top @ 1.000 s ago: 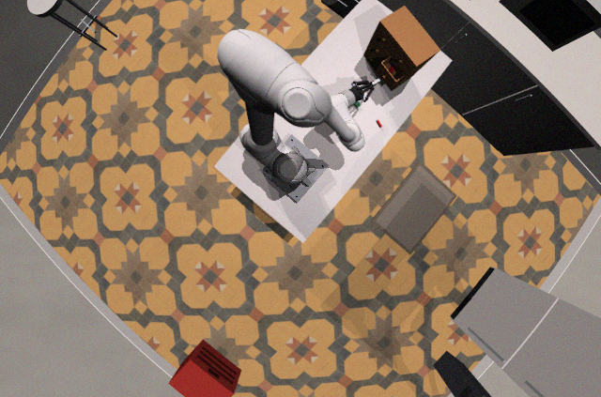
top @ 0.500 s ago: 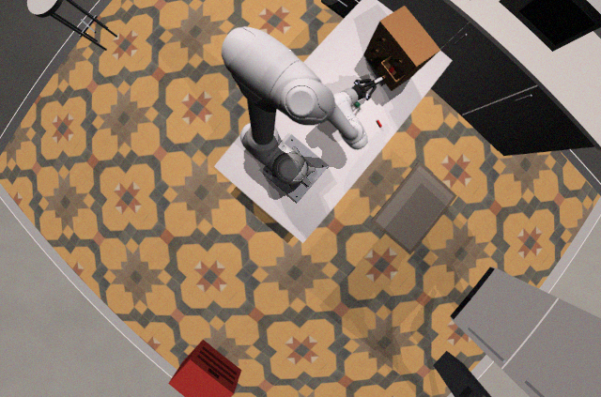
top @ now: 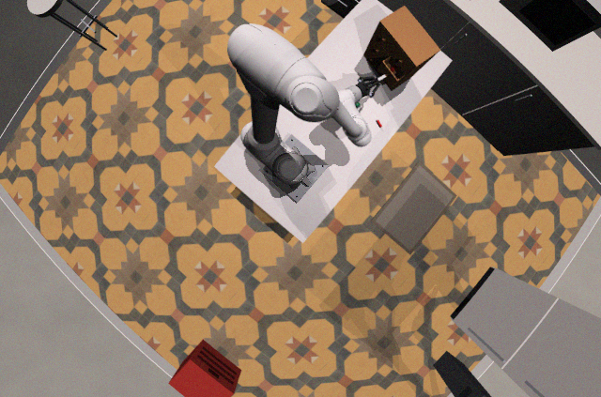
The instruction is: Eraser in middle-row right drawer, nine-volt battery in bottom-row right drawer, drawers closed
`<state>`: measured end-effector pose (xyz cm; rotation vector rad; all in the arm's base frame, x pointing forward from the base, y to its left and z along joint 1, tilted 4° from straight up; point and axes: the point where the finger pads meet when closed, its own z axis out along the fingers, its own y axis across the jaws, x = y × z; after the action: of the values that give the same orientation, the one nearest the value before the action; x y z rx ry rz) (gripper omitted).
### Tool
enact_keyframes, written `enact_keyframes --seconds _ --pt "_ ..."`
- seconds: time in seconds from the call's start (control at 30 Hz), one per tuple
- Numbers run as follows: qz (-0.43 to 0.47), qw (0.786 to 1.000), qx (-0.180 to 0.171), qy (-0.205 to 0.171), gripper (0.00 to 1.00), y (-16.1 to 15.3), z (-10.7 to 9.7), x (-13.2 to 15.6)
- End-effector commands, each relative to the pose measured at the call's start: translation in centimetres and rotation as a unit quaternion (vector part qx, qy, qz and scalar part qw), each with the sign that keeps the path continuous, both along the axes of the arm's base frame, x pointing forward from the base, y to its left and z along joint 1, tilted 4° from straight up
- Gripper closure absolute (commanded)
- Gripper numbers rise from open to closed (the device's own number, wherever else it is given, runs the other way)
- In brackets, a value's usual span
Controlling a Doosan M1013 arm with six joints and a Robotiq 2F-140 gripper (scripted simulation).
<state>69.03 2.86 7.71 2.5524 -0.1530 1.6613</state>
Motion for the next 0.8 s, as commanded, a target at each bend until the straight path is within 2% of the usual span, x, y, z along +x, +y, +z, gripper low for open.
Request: enact_keyframes --seconds 0.0,0.77 --pt "0.000 1.000 0.000 0.000 1.00 0.0 0.0 0.4" --pt "0.000 1.000 0.000 0.000 1.00 -0.5 -0.2 3.8"
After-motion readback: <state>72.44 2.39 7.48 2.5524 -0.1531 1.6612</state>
